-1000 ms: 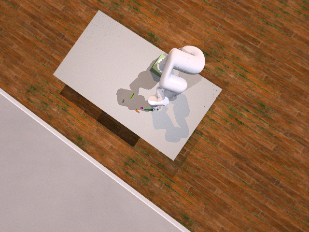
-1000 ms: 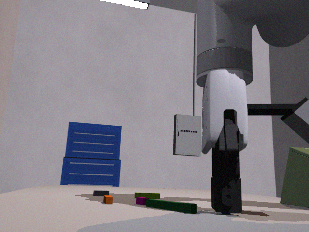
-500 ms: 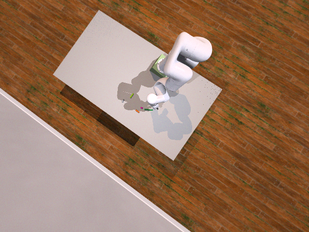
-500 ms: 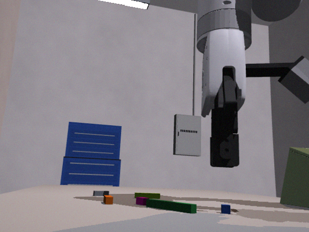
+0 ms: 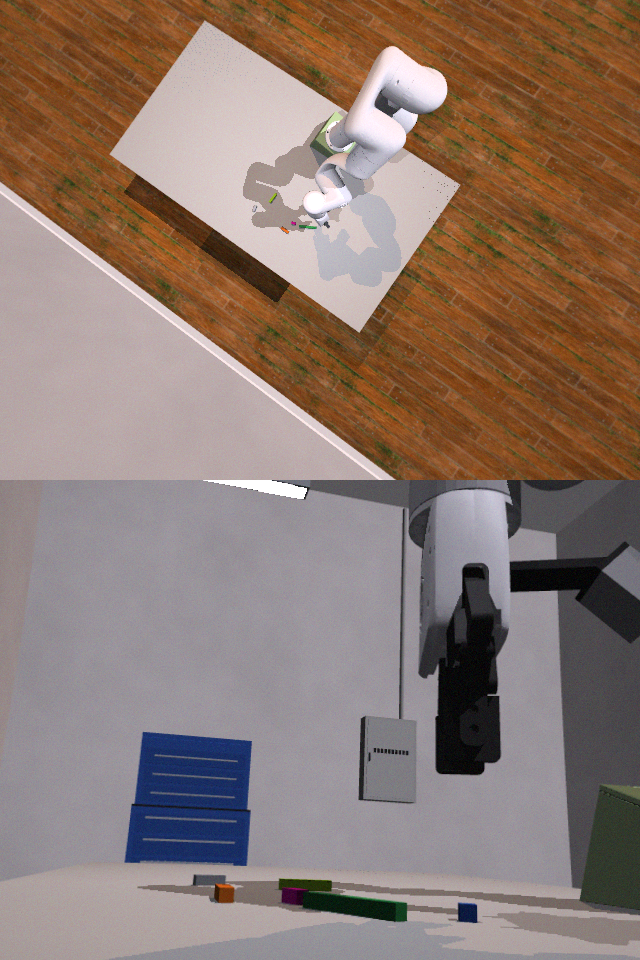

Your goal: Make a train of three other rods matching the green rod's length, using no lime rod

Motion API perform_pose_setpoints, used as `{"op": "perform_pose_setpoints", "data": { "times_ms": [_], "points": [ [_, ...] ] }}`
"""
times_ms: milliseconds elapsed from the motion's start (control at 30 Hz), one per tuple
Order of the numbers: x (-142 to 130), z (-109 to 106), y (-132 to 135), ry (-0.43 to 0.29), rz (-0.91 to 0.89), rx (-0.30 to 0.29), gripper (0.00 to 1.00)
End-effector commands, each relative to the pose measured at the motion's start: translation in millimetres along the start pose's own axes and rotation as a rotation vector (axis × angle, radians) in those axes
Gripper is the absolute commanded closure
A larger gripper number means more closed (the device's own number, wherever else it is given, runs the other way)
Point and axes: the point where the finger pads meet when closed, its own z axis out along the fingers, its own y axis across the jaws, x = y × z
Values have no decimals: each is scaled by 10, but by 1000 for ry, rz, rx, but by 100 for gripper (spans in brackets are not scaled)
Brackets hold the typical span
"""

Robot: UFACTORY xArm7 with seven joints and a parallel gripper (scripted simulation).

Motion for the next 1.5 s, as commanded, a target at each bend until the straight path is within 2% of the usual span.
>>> {"op": "perform_pose_setpoints", "data": {
  "times_ms": [0, 667, 733, 833, 900, 1100, 1167, 1233, 1333, 1467],
  "points": [
    [-15, -13, 6, -4, 0, -2, 0],
    [-52, -14, -2, -3, -8, -3, 0],
    [-166, -18, -30, -2, -32, -6, 0],
    [-517, -22, -156, -1, -105, -13, 0],
    [-659, -20, -225, -1, -135, -16, 0],
    [-1155, 1, -554, -5, -243, -20, 0],
    [-1155, 1, -554, -5, -243, -20, 0],
    [-1417, 25, -795, -7, -305, -20, 0],
    [-1539, 40, -927, -8, -337, -19, 0],
    [-1794, 81, -1256, -9, -409, -15, 0]
  ]
}}
